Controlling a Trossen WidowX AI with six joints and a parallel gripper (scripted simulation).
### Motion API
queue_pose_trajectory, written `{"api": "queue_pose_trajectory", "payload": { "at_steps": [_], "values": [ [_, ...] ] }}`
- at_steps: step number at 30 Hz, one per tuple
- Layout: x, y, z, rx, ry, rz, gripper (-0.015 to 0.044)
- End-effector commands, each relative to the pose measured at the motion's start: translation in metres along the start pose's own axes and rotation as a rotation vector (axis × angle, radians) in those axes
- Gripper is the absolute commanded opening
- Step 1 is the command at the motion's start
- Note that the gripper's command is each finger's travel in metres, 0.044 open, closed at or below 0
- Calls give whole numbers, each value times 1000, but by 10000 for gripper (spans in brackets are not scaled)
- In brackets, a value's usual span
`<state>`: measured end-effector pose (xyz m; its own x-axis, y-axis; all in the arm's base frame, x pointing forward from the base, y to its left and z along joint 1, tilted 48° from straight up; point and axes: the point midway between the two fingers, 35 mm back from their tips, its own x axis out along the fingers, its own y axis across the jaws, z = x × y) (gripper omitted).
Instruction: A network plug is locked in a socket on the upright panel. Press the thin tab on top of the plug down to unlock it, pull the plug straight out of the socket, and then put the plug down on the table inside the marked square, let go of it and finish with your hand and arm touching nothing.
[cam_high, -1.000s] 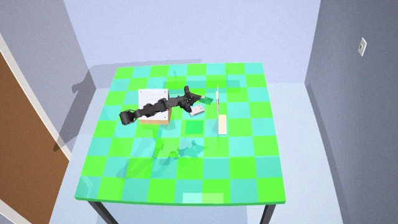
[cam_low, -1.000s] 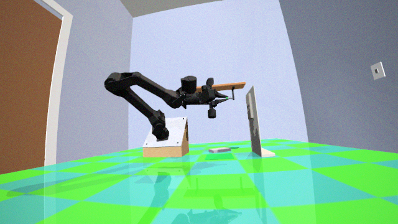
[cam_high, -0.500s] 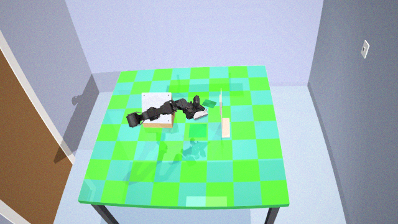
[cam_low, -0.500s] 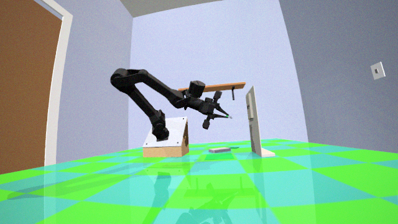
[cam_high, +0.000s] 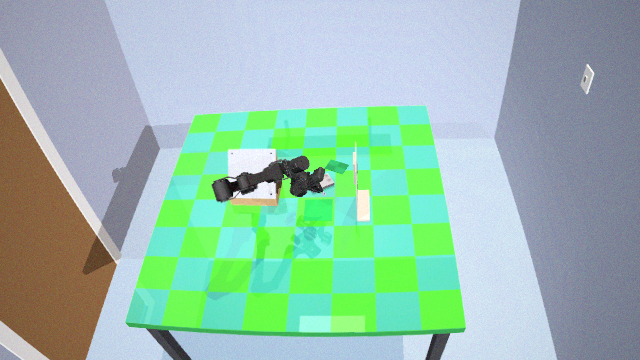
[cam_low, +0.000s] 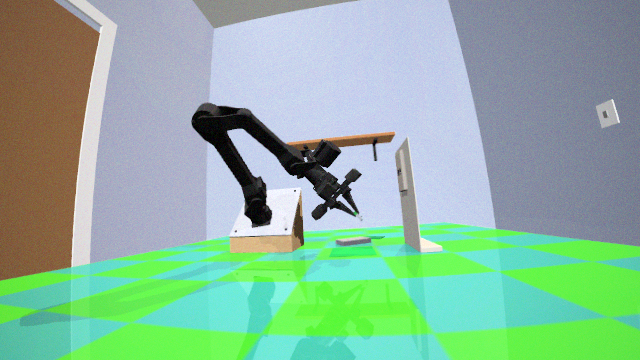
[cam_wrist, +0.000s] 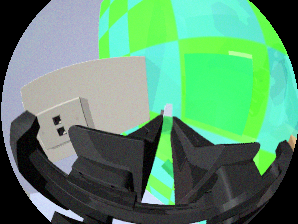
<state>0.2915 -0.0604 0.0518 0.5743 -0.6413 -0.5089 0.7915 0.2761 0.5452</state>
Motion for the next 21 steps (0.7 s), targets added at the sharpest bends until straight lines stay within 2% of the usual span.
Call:
{"api": "queue_pose_trajectory", "payload": {
  "at_steps": [1, 5, 21],
  "values": [
    [3, -12, 9, 23, -91, -68, 0],
    [4, -20, 14, 30, -148, -105, 0],
    [15, -28, 13, 31, -145, -109, 0]
  ]
}}
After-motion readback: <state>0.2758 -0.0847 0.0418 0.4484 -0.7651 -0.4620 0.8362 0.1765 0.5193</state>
